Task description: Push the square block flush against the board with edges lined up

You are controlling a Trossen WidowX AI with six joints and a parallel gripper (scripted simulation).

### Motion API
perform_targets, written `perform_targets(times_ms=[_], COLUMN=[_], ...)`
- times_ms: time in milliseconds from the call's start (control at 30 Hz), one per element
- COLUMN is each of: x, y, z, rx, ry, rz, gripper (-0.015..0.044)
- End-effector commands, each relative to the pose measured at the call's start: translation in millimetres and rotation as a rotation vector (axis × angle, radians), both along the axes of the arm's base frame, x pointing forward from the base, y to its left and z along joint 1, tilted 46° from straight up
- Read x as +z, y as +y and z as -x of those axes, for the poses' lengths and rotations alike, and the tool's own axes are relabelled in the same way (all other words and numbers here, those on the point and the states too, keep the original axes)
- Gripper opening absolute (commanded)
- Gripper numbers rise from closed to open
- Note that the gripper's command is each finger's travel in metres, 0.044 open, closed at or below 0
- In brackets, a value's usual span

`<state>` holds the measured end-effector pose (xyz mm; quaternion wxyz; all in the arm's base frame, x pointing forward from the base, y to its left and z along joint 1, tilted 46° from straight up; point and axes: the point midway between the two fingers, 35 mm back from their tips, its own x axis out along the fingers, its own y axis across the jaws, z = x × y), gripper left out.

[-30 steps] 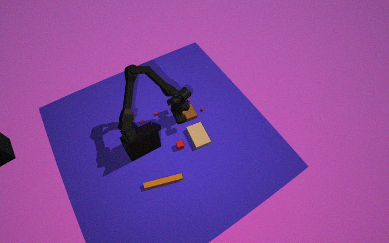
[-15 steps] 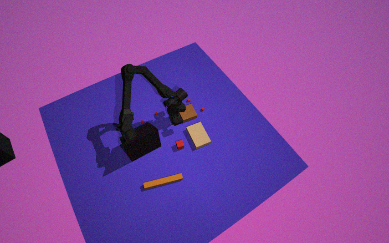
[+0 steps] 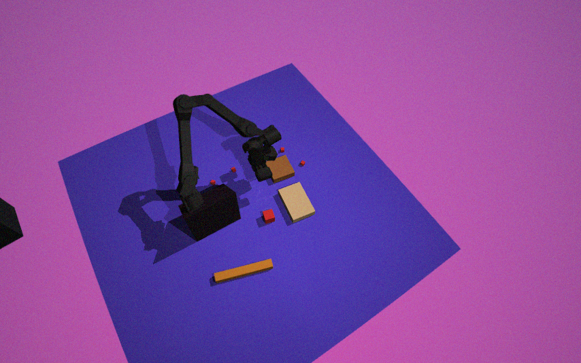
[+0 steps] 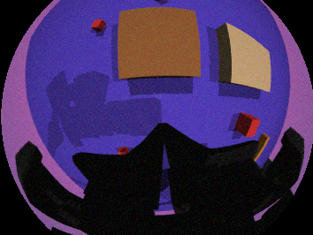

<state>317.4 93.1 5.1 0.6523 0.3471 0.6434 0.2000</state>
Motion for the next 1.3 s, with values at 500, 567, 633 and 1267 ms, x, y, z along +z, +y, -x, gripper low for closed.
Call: perform_targets(times_ms=[500, 567, 633, 1267], x=[-128, -128, -137, -167], y=[-130, -130, -122, -94], z=[12, 12, 10, -8], rx=[0.005, 0.005, 0.005, 0.005], ry=[0.001, 0.001, 0.001, 0.001], rz=[0.006, 0.006, 0.007, 0.003], gripper=[0.0000, 0.0000, 0.0000, 0.0000])
